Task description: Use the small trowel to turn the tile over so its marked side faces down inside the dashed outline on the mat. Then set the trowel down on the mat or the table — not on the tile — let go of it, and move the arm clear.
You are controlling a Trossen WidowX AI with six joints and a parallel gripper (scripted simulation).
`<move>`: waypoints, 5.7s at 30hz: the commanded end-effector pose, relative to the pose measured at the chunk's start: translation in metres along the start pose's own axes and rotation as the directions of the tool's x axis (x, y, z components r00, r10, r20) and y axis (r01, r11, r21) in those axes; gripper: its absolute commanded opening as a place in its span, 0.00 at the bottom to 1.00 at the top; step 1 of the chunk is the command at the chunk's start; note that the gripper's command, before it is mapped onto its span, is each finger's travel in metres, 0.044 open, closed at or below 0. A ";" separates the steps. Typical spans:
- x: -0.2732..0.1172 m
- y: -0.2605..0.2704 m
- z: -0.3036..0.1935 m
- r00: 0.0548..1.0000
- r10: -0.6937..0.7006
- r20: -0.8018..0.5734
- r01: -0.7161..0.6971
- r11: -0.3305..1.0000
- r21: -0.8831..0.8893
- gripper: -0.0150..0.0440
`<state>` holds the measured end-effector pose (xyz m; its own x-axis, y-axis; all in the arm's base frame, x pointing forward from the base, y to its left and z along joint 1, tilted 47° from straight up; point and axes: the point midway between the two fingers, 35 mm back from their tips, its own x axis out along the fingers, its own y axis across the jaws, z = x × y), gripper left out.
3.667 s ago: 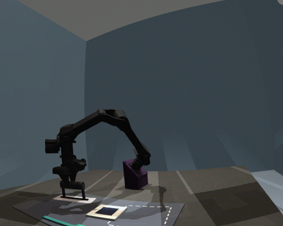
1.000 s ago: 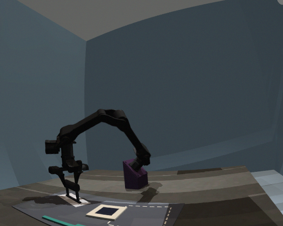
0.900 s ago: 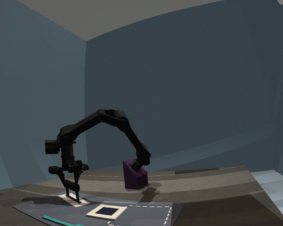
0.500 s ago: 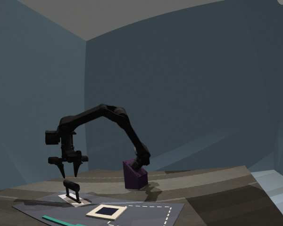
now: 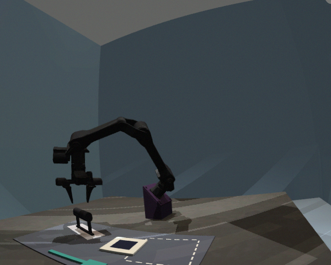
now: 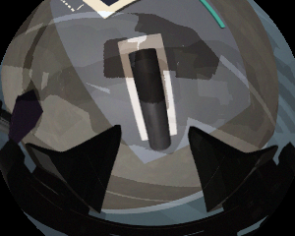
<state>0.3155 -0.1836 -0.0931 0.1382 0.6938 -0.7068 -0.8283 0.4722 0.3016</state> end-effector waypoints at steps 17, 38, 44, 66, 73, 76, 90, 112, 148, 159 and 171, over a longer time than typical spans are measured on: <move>0.013 -0.007 -0.014 0.979 -0.196 -0.058 0.191 0.772 0.606 0.76; 0.020 -0.012 -0.021 0.929 -0.364 -0.068 0.198 0.333 0.922 0.76; 0.021 -0.013 -0.021 0.903 -0.426 -0.060 0.138 0.156 0.978 0.76; 0.026 0.005 -0.023 0.822 -0.569 -0.027 -0.256 -0.411 0.875 0.76; 0.031 0.012 -0.017 0.794 -0.608 0.003 -0.390 -0.505 0.770 0.76; 0.033 0.015 -0.013 0.778 -0.627 0.021 -0.458 -0.544 0.703 0.76; 0.040 0.039 0.009 0.703 -0.702 0.117 -0.698 -0.648 0.307 0.76; 0.048 0.041 0.022 0.675 -0.721 0.158 -0.738 -0.663 0.128 0.76; 0.081 0.008 0.031 0.676 -0.719 0.162 -0.737 -0.664 0.126 0.54; 0.081 0.008 0.031 0.676 -0.719 0.162 -0.737 -0.664 0.126 0.38; 0.081 0.008 0.031 0.676 -0.719 0.162 -0.737 -0.664 0.126 0.25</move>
<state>0.3370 -0.1063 -0.1273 0.7773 0.2205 -0.5893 0.5187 -0.7547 0.4018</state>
